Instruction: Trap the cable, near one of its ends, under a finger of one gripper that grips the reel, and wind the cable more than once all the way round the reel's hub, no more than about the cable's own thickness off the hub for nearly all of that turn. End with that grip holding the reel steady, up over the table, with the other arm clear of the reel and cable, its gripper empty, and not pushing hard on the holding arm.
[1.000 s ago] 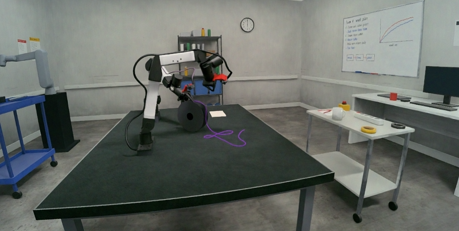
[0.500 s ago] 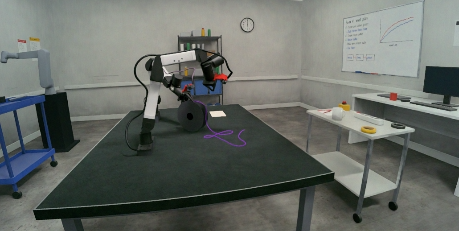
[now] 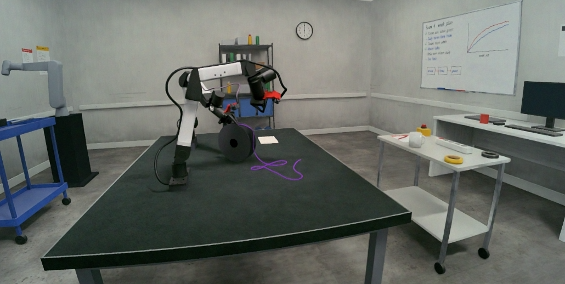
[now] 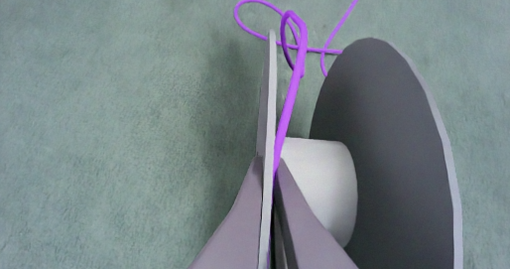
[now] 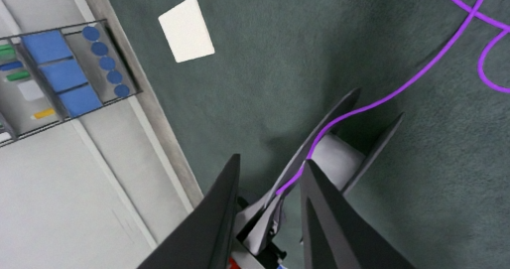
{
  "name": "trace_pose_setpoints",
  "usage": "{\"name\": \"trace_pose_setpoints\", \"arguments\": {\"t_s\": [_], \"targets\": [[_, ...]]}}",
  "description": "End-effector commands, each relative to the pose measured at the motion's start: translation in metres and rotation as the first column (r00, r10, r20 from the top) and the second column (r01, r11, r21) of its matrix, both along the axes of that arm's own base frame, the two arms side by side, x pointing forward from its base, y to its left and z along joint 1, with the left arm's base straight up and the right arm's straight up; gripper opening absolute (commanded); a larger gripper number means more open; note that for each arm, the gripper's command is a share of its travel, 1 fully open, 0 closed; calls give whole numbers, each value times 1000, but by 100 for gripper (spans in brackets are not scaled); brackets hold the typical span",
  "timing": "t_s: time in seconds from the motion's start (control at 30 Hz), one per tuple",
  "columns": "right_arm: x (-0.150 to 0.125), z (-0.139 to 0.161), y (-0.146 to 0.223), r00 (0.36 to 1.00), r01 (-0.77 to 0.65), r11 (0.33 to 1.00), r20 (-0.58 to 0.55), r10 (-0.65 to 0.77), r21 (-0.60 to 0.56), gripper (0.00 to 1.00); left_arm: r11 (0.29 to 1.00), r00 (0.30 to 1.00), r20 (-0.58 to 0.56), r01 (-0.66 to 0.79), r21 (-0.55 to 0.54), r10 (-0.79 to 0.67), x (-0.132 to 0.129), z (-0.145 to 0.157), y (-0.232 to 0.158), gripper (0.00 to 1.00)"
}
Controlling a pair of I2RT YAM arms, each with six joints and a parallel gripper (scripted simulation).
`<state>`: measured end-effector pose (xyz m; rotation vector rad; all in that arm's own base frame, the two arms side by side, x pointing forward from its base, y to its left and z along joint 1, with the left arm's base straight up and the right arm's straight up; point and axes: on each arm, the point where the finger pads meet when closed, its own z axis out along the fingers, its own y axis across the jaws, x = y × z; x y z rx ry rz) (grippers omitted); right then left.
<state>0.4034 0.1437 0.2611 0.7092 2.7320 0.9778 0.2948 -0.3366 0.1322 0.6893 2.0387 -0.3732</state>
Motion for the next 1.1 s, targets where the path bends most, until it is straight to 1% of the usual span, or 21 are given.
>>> {"name": "trace_pose_setpoints", "arguments": {"t_s": [0.0,0.1,0.4,0.67,0.87,0.93,1.07], "targets": [[4,8,-3,999,-1,1000,42,2,-8,30,998,999,50,-2,-55,5,8,34,-3,0],[-1,12,-5,998,-3,1000,63,3,-11,30,998,999,48,-3,-55,6,8,36,-3,0],[2,16,-9,993,-10,999,121,13,-33,30,998,999,48,-5,-61,8,8,51,-3,0],[7,23,-19,973,-10,997,229,28,-80,30,998,999,44,-5,-55,8,7,72,-1,0],[12,30,-29,941,-5,991,334,49,-132,30,999,999,43,-5,-54,8,6,91,-1,0],[12,30,-29,941,-5,991,334,49,-132,30,999,999,43,-5,-54,8,6,91,-1,0],[15,37,-37,909,7,985,411,66,-173,30,998,999,45,-5,-57,8,6,104,0,0]]}}
